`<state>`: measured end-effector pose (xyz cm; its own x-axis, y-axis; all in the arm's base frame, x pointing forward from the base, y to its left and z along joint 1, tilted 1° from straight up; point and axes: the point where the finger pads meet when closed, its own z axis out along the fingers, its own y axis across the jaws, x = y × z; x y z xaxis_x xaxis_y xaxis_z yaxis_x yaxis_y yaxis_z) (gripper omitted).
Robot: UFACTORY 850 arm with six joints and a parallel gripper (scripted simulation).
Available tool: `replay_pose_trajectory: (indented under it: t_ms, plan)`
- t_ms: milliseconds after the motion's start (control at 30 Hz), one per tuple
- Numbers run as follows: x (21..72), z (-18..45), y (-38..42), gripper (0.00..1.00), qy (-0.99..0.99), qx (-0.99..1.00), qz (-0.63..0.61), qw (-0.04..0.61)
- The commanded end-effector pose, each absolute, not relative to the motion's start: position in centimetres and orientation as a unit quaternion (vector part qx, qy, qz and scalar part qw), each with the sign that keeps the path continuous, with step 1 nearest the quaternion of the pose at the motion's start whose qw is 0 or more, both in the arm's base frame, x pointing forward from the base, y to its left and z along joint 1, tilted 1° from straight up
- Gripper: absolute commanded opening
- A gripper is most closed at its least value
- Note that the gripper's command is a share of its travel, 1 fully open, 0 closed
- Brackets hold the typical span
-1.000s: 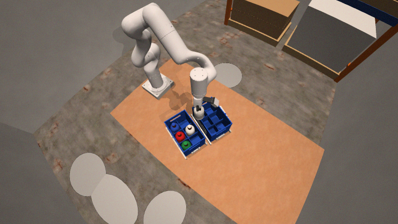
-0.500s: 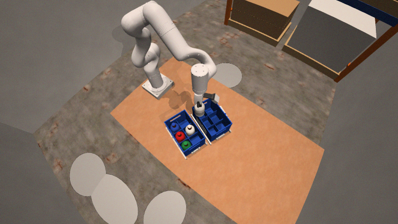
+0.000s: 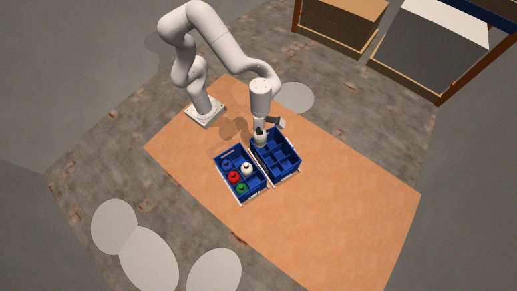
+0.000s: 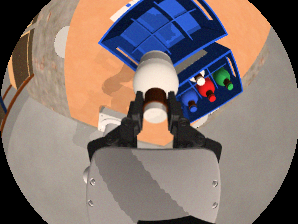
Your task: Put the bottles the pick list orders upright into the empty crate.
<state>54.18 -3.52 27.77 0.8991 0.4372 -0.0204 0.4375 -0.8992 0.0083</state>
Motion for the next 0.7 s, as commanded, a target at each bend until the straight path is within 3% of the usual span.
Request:
replay_pose_trajectory:
  t_ms: [0, 667]
  plan:
    - [53.83, 27.87, -2.64, 0.00, 0.224, 0.974, -0.008, 0.007]
    - [53.85, 27.86, -2.36, 0.00, 0.224, 0.974, -0.008, 0.007]
